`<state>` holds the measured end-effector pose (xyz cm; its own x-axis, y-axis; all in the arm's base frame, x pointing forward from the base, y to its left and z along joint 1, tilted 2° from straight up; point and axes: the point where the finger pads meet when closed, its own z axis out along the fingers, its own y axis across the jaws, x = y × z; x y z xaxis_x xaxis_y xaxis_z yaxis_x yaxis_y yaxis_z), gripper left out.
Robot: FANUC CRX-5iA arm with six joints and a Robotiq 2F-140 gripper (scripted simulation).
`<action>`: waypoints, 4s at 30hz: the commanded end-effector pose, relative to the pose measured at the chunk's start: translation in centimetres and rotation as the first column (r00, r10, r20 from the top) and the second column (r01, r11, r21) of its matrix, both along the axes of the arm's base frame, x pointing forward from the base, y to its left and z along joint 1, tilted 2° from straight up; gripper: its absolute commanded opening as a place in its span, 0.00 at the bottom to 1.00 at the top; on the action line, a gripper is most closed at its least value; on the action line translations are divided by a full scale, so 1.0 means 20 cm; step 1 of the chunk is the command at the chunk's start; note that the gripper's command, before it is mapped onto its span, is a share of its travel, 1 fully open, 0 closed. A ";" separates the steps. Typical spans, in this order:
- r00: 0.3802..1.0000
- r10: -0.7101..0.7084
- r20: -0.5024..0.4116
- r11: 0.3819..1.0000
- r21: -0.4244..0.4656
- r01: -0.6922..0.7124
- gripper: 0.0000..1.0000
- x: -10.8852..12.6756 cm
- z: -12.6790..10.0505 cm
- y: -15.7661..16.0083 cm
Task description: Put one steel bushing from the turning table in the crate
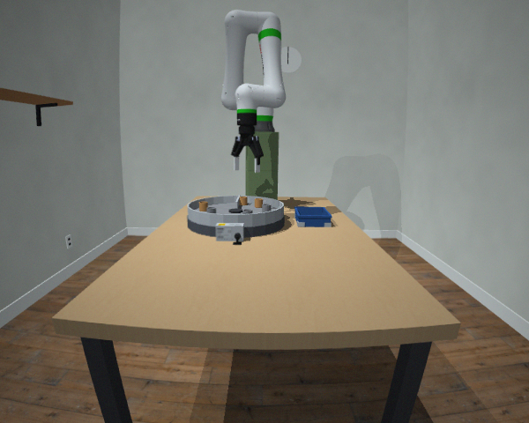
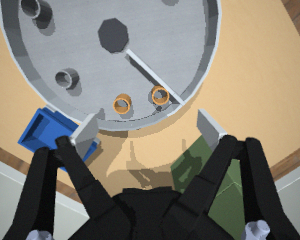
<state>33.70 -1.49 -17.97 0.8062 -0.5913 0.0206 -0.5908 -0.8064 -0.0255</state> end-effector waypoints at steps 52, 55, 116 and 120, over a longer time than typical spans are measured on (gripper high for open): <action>1.000 0.000 0.000 1.000 0.000 0.000 0.10 0.00 0.00 0.00; 1.000 0.000 0.000 1.000 0.000 0.000 0.10 0.00 0.00 0.00; 1.000 0.000 0.000 1.000 0.000 0.000 0.10 0.00 0.00 0.00; 1.000 0.000 0.000 1.000 0.000 0.000 0.10 0.00 0.00 0.00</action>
